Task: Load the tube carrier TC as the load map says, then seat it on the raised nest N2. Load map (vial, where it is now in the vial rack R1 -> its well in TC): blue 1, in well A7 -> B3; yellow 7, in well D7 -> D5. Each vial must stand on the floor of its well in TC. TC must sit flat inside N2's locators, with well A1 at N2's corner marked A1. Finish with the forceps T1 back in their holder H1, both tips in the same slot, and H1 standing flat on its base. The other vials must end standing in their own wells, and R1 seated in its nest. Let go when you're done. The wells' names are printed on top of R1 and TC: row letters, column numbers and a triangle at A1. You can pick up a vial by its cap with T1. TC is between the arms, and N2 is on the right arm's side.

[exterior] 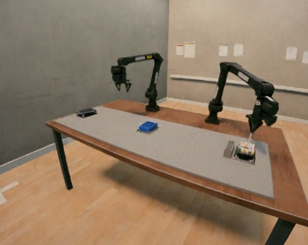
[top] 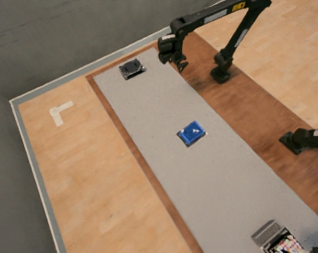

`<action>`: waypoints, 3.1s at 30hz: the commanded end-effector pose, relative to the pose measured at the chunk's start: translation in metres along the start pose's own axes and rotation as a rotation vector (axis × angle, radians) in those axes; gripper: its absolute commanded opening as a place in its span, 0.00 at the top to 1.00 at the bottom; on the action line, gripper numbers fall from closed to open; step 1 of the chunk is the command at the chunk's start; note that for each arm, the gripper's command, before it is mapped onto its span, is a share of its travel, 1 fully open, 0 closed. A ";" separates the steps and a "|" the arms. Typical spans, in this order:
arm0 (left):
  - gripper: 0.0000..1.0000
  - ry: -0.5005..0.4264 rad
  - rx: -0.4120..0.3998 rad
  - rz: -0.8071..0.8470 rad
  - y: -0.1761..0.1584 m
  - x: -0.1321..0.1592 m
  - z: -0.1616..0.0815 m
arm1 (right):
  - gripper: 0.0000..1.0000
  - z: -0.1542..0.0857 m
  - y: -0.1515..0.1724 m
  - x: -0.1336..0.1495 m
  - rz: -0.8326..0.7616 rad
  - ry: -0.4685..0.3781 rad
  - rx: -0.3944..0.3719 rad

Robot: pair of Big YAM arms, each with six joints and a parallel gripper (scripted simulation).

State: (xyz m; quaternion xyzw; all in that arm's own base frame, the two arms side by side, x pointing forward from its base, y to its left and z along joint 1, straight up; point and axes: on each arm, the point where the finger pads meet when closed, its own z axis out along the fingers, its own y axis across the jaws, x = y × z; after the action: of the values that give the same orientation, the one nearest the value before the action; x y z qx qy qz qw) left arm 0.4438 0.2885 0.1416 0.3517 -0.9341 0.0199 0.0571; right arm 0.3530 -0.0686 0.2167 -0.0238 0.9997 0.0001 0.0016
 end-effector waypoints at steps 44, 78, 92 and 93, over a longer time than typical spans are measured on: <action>0.91 -0.070 0.013 0.022 -0.011 -0.002 -0.092 | 0.00 -0.012 -0.001 -0.008 0.013 -0.032 0.008; 0.91 -0.064 0.010 0.021 -0.012 -0.014 -0.076 | 0.00 -0.012 -0.001 -0.008 0.013 -0.032 0.008; 0.91 -0.038 -0.005 -0.054 -0.023 0.027 -0.067 | 0.00 -0.012 -0.001 -0.008 0.013 -0.032 0.008; 0.91 -0.038 -0.005 -0.054 -0.024 0.028 -0.067 | 0.00 -0.012 -0.001 -0.008 0.013 -0.032 0.008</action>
State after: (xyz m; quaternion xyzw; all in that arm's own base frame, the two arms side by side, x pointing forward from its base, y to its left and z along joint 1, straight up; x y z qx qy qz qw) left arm 0.4417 0.2682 0.2002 0.3756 -0.9248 0.0137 0.0585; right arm 0.3530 -0.0686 0.2167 -0.0238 0.9997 0.0001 0.0016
